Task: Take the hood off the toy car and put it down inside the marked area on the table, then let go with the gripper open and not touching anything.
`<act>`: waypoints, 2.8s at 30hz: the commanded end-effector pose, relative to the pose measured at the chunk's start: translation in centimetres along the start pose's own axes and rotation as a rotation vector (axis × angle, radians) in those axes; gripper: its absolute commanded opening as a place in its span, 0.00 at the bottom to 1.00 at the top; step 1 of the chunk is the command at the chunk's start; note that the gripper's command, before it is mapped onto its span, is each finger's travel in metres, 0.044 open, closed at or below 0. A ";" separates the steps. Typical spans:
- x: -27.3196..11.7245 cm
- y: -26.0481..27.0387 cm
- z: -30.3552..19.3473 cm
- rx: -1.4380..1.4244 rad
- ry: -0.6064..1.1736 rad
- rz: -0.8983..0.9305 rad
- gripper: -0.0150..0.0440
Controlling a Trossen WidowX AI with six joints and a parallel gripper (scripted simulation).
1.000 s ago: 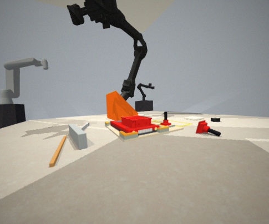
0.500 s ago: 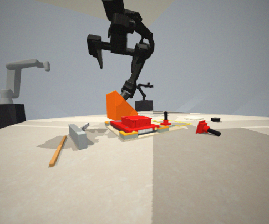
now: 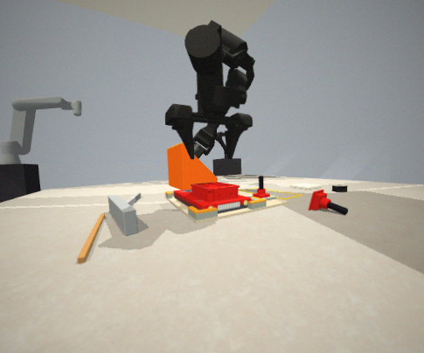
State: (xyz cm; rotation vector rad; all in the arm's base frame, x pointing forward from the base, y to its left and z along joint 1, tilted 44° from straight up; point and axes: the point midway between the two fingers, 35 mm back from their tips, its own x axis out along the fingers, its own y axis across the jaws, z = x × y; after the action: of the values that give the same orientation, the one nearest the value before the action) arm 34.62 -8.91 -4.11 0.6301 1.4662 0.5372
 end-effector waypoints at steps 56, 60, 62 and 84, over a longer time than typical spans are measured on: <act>5.2 0.0 0.2 -0.005 0.002 0.008 1.00; 5.4 0.0 0.2 -0.005 0.002 0.009 1.00; 5.5 0.0 0.2 -0.005 0.002 0.009 1.00; 6.5 0.0 0.2 -0.005 0.002 0.009 1.00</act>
State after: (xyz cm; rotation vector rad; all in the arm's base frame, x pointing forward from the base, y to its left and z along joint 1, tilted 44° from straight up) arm 35.05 -4.61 -8.80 0.6256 1.4655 0.5487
